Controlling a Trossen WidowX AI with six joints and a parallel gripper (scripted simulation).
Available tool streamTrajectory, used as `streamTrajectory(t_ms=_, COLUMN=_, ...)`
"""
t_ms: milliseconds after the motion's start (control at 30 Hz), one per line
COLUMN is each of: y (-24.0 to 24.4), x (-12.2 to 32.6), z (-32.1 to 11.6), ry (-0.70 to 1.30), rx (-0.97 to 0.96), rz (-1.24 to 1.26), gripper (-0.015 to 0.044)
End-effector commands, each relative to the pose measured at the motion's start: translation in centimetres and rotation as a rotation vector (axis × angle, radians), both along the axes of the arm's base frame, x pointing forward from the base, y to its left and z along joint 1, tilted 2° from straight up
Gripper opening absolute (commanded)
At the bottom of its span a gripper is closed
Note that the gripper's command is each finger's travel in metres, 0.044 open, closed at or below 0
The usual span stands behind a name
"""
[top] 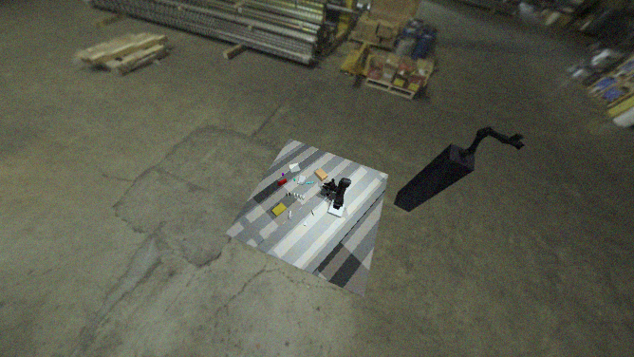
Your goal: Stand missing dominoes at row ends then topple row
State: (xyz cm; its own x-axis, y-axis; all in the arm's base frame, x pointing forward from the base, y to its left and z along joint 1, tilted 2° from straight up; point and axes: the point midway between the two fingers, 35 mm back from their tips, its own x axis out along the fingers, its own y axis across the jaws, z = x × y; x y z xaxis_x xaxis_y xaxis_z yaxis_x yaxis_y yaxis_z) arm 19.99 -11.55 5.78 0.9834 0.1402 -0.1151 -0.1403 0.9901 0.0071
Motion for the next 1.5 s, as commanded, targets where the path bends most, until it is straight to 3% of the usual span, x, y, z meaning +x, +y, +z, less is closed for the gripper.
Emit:
streamTrajectory(t_ms=0, y=0.3, x=-0.1, z=0.0, ry=-0.003, rx=0.009, rz=0.004, gripper=0.0107)
streamTrajectory(t_ms=1467, y=0.5, x=0.6, z=-4.0, ry=0.030, rx=-0.017, rz=0.043, gripper=0.0107)
